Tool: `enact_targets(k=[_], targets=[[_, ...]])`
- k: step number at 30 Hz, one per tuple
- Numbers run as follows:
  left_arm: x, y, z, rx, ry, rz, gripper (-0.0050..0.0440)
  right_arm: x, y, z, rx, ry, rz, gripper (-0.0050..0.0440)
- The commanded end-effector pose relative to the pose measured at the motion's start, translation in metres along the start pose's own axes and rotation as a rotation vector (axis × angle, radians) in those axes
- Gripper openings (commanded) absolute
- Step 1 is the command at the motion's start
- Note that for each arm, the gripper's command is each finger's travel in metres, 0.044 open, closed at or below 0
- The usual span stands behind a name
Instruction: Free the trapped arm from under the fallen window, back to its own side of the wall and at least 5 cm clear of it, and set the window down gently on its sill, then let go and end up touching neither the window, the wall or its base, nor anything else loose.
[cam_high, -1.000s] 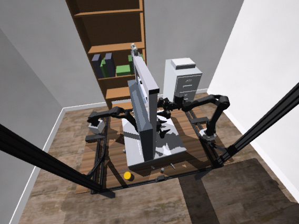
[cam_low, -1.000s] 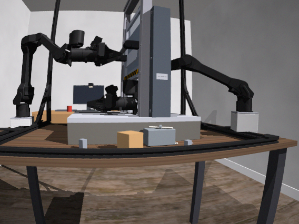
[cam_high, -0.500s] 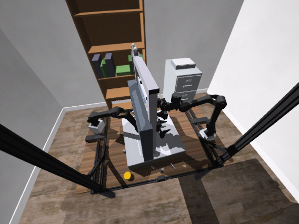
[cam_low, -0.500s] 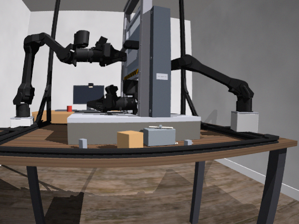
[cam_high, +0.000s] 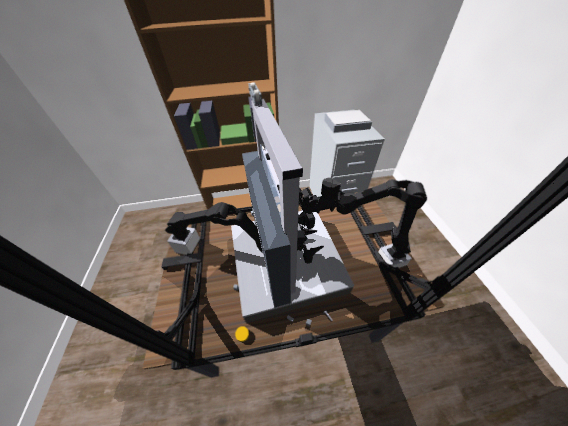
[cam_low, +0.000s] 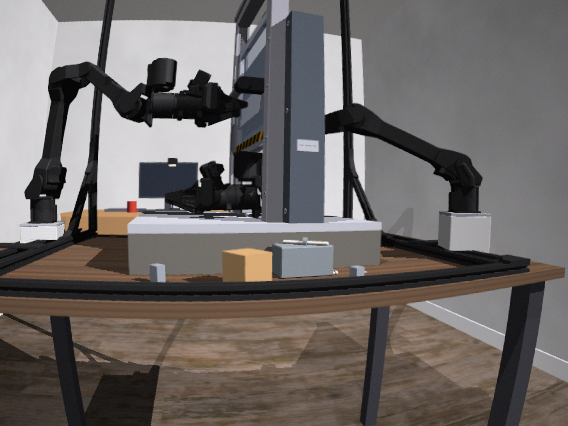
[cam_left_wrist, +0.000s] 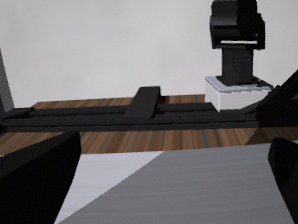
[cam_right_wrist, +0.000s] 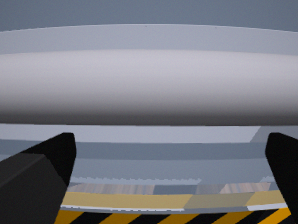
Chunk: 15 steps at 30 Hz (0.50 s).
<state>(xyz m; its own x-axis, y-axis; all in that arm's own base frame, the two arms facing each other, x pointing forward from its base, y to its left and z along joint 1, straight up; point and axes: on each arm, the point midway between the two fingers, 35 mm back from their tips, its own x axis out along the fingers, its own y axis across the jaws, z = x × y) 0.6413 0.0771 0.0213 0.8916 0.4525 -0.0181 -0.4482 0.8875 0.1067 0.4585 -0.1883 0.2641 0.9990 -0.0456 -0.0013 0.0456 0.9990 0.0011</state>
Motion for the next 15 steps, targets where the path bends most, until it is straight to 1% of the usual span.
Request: enact_targets(k=[1,6,15], targets=[[0.000,0.000,0.001,0.012,0.000,-0.001,0.0400,0.003,-0.002,0.004,-0.001,-0.001,-0.008,0.0400],[0.000,0.000,0.001,0.012,0.000,-0.001,0.0400,0.003,-0.002,0.008,-0.001,-0.001,-0.008,0.0400],[0.000,0.000,0.001,0.012,0.000,-0.001,0.0400,0.003,-0.002,0.026,-0.001,-0.001,-0.008,0.0400]])
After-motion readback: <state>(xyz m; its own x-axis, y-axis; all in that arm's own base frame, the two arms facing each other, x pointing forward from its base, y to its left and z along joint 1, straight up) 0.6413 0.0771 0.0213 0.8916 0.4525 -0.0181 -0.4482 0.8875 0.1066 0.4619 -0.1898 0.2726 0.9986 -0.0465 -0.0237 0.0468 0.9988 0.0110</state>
